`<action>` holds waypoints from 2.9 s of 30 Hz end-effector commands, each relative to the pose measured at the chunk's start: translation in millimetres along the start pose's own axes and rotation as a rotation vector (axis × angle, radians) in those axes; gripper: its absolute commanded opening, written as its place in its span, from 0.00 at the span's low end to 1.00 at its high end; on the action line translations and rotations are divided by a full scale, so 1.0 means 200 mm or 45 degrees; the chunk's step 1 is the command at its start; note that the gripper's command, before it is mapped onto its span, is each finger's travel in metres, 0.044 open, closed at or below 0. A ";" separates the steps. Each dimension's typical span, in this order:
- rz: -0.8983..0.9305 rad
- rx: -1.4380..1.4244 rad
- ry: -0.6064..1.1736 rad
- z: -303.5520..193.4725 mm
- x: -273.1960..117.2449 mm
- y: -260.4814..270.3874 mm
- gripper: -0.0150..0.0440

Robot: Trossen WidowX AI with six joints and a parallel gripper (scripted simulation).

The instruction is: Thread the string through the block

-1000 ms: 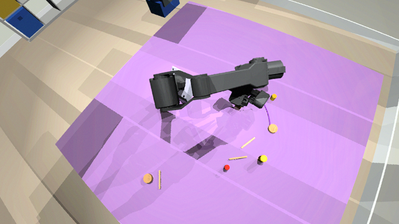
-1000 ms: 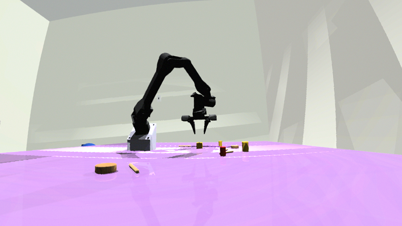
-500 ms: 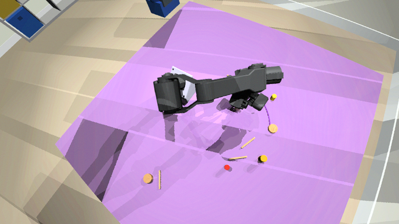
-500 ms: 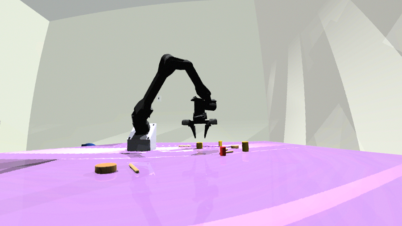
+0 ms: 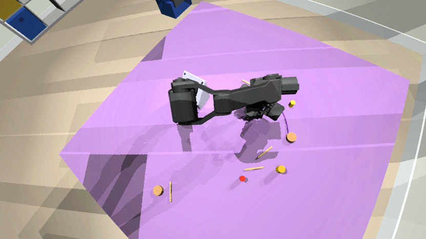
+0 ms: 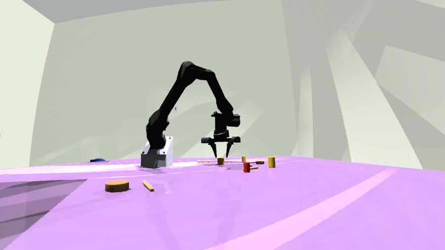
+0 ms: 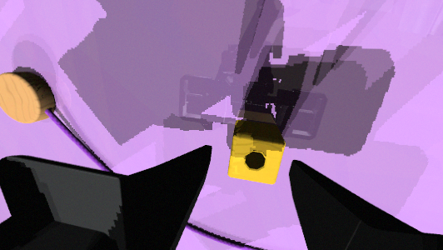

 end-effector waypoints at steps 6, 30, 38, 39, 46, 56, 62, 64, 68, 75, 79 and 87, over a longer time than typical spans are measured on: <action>-0.005 -0.008 -0.011 0.01 0.06 -0.01 0.65; -0.006 -0.001 -0.004 0.00 0.05 -0.01 0.25; -0.006 -0.001 -0.004 0.00 0.02 -0.01 0.25; -0.006 -0.001 -0.004 0.00 0.02 -0.01 0.25; -0.006 -0.001 -0.004 0.00 0.00 -0.01 0.25; -0.006 -0.001 0.000 0.01 -0.02 -0.01 0.25; -0.020 0.000 0.091 0.06 -0.01 -0.01 0.25; -0.023 0.001 0.146 0.09 0.00 -0.01 0.25; -0.017 0.001 0.259 0.15 0.02 -0.01 0.25; 0.005 -0.001 0.403 0.23 0.04 -0.02 0.25; 0.011 -0.001 0.506 0.29 0.07 -0.03 0.25; 0.028 -0.003 0.651 0.37 0.11 -0.03 0.25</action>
Point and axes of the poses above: the point midway between the two fingers, 35 mm back from their tips, its own x axis out along the fingers, its own y axis across the jaws, z = x × y, the point moved 9 cm from there along -x, back along the fingers, and after that the axes turned 5 degrees about -x, right-handed, at the moved point
